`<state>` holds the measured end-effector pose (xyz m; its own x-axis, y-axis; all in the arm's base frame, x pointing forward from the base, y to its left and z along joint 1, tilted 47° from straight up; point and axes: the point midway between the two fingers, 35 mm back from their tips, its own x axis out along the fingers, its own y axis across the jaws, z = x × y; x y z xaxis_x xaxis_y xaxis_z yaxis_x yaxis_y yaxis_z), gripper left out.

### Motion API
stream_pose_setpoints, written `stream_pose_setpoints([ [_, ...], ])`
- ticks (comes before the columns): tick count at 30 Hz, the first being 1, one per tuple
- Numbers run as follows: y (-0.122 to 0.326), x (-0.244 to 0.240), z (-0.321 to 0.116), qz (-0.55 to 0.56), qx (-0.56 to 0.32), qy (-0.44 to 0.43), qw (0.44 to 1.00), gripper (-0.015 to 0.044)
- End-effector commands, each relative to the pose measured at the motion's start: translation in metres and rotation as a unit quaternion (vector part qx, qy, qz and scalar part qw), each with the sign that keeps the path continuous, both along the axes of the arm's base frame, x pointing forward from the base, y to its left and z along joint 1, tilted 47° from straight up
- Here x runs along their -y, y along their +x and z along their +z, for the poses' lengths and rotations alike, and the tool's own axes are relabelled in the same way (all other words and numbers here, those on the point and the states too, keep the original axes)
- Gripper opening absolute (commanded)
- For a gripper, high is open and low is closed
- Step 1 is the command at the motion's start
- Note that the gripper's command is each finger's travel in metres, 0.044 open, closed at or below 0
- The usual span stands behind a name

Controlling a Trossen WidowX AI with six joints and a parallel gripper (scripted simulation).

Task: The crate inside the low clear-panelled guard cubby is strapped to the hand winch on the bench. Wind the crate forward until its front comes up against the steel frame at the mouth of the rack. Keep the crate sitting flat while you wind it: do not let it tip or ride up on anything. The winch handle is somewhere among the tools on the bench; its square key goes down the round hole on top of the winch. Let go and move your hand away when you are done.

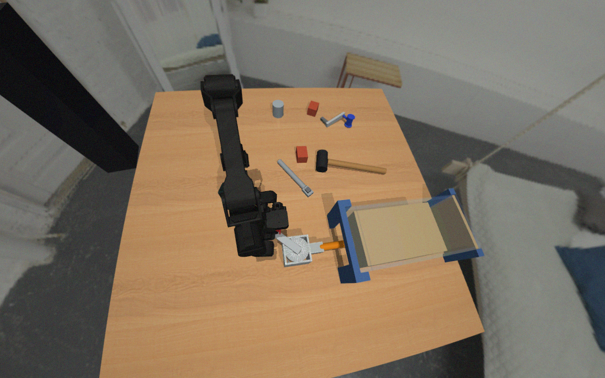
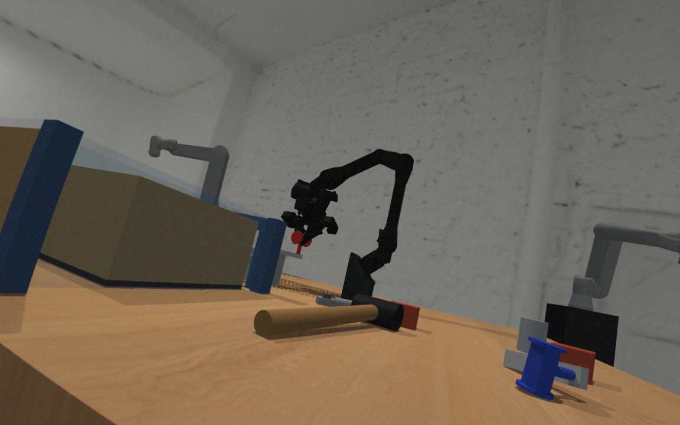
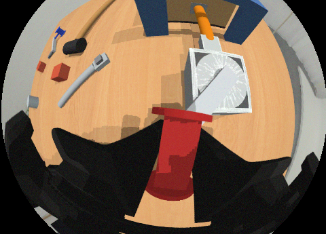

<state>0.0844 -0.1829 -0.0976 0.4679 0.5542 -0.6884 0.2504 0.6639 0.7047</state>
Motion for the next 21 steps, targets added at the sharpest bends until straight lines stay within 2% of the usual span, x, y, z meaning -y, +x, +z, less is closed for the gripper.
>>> stream_pose_setpoints([
  [1, -0.01, 0.006, -0.006, 0.006, -0.012, -0.007, 1.0, 0.0],
  [21, -0.025, 0.023, -0.024, 0.006, -0.013, -0.008, 1.0, 0.0],
])
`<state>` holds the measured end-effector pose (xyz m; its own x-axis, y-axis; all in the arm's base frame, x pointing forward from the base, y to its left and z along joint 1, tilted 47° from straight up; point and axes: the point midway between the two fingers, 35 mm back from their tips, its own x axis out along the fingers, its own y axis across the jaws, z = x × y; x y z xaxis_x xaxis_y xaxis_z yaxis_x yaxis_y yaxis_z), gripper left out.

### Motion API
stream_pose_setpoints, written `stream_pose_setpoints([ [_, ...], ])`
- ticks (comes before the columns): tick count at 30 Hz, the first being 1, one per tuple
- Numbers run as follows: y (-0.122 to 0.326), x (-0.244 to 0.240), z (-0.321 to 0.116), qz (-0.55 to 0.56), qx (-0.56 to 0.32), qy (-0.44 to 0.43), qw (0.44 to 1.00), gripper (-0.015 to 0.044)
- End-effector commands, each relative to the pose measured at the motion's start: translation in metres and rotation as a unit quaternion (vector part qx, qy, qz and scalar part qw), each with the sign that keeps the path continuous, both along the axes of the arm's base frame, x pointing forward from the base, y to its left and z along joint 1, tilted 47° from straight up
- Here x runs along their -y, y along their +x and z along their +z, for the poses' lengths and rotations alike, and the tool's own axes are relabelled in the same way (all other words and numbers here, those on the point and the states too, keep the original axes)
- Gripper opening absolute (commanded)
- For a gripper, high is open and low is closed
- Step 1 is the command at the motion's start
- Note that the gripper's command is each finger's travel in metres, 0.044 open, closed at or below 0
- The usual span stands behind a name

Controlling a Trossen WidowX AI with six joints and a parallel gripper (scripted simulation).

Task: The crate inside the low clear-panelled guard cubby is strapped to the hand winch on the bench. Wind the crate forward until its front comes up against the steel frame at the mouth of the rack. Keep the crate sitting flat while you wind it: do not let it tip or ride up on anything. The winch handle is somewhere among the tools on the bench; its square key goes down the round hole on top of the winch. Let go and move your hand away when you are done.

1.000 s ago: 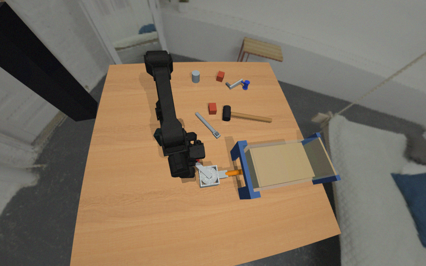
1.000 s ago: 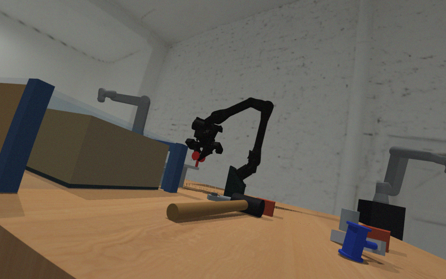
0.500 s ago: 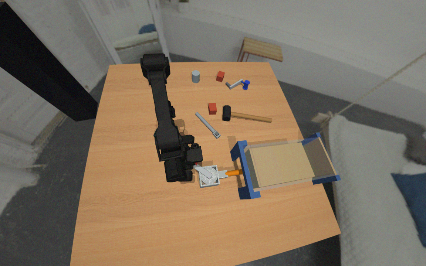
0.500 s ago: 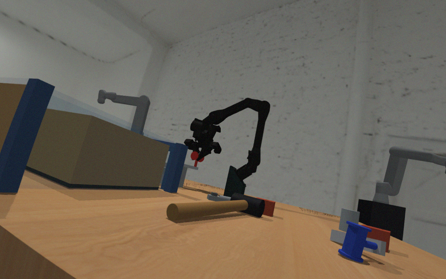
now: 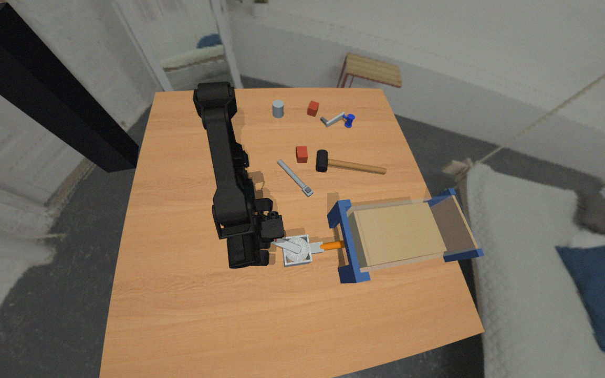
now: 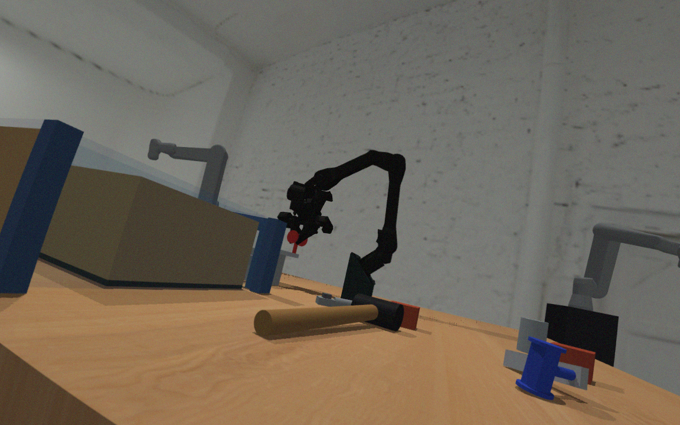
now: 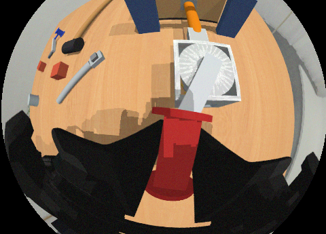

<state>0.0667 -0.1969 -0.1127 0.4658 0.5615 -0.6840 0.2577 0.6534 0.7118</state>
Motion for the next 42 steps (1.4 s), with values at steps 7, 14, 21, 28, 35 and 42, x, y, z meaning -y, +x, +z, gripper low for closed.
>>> stream_pose_setpoints([
  [7, -0.012, 0.016, -0.015, 0.008, -0.01, -0.016, 1.0, 0.0],
  [14, -0.014, 0.023, -0.022, 0.008, -0.01, -0.016, 1.0, 0.0],
  [21, -0.016, 0.03, -0.029, 0.008, -0.01, -0.016, 1.0, 0.0],
  [28, -0.017, 0.037, -0.036, 0.008, -0.01, -0.017, 1.0, 0.0],
  [35, -0.016, 0.045, -0.043, 0.008, -0.01, -0.017, 1.0, 0.0],
  [42, -0.012, 0.061, -0.057, 0.008, -0.01, -0.018, 1.0, 0.0],
])
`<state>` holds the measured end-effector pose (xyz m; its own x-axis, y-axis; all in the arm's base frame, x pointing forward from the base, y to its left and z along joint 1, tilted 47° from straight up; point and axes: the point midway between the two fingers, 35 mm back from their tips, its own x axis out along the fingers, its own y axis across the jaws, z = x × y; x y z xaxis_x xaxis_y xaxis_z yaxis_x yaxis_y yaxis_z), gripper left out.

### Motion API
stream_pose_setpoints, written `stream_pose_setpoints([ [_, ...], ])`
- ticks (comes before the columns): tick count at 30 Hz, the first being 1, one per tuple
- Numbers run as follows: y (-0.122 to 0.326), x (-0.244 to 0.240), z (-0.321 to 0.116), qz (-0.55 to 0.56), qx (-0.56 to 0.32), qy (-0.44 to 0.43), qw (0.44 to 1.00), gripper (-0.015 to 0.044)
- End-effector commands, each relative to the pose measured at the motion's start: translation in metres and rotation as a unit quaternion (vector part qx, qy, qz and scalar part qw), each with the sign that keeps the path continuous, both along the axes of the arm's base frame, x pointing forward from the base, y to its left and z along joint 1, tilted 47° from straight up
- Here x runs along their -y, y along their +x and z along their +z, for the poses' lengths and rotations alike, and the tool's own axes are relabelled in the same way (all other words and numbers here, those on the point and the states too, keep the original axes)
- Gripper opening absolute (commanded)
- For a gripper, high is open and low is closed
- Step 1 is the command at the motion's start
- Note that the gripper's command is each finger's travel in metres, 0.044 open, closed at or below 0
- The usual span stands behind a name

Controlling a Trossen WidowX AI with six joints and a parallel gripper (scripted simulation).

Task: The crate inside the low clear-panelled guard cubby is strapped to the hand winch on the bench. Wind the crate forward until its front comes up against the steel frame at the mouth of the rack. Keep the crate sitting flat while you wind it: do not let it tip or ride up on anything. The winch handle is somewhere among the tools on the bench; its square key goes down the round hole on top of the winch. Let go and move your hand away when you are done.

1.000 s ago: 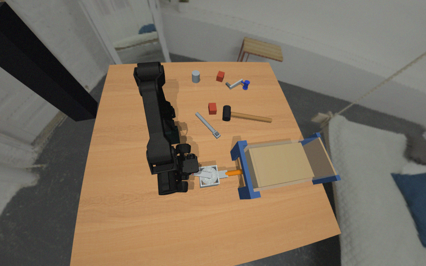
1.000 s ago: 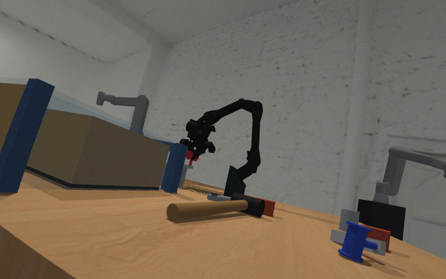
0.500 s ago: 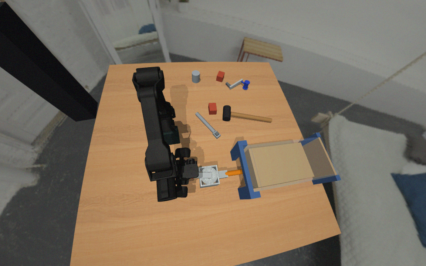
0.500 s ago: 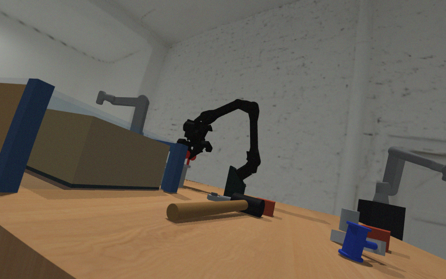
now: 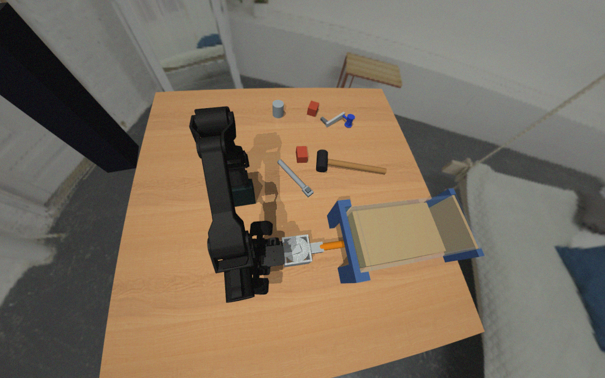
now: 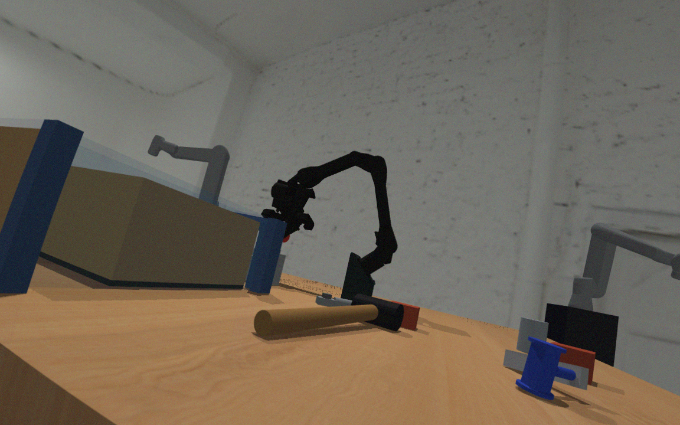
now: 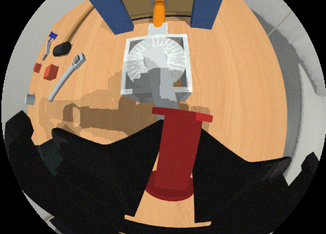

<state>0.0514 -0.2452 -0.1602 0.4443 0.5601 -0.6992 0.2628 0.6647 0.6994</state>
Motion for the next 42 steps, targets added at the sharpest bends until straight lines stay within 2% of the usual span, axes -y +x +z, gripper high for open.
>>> stream_pose_setpoints([
  [1, 0.004, 0.014, -0.011, 0.001, 0.0, -0.013, 1.0, 0.0],
  [42, 0.039, 0.05, -0.042, 0.001, 0.002, -0.015, 1.0, 0.0],
])
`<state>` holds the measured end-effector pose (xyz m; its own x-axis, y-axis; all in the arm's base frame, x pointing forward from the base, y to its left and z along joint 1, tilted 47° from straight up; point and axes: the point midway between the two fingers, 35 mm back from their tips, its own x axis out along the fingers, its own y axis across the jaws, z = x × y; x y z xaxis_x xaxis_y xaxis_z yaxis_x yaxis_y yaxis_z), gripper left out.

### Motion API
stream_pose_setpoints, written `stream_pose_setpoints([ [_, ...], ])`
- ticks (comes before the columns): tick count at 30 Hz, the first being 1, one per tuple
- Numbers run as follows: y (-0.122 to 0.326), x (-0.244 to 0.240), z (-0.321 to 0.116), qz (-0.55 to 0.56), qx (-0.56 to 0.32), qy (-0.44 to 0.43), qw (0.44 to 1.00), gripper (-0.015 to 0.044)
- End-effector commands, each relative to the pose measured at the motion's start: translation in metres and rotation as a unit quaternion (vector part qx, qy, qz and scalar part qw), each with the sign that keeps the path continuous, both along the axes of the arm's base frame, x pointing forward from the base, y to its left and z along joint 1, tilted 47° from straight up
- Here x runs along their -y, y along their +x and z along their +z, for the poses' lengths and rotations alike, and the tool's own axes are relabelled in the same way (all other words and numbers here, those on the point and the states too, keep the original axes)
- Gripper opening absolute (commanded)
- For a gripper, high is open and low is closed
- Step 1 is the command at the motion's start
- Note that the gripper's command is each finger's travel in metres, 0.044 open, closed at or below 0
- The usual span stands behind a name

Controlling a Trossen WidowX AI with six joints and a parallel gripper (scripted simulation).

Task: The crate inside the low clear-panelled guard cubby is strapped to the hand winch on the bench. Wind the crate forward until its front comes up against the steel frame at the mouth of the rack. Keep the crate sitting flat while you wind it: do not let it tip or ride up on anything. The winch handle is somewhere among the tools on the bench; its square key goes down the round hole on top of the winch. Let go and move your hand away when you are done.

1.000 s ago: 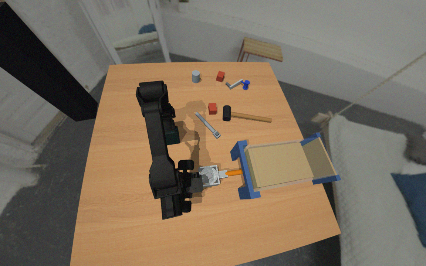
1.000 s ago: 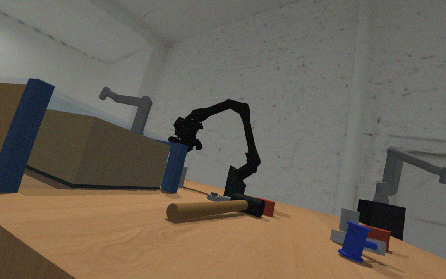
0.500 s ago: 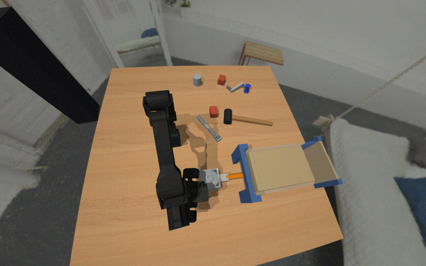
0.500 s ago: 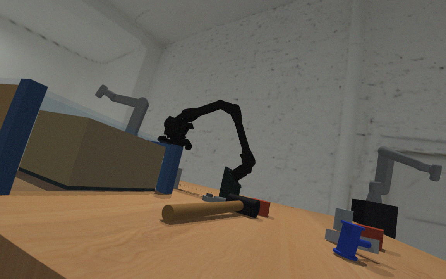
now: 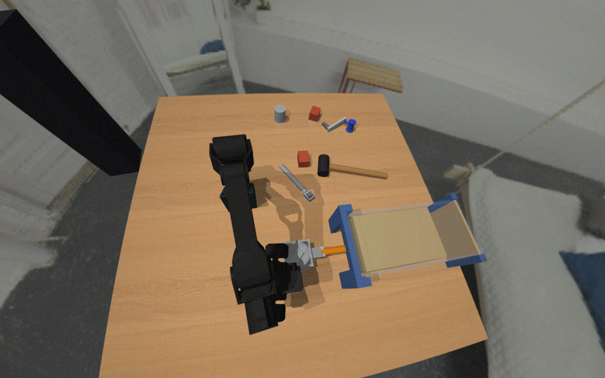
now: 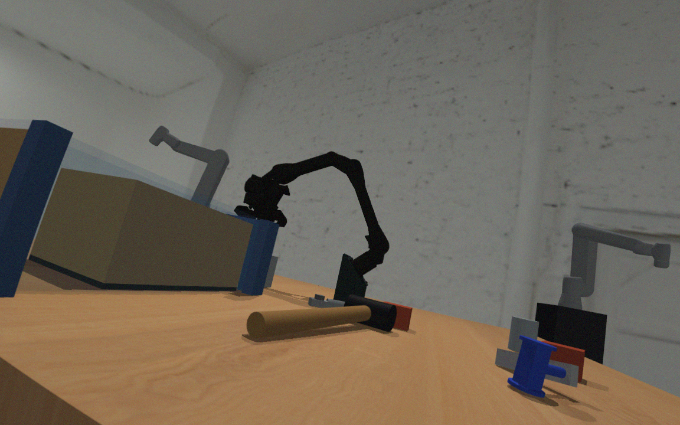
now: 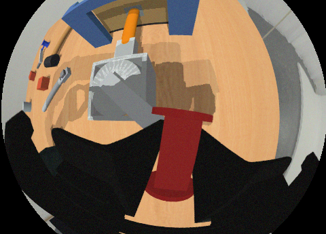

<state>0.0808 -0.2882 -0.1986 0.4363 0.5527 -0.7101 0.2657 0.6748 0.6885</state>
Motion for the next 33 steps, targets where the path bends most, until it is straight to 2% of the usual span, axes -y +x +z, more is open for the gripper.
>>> stream_pose_setpoints([
  [1, 0.011, 0.007, -0.004, -0.001, 0.007, -0.009, 1.0, 0.0],
  [33, 0.054, 0.022, -0.015, -0.001, 0.009, -0.009, 1.0, 0.0],
])
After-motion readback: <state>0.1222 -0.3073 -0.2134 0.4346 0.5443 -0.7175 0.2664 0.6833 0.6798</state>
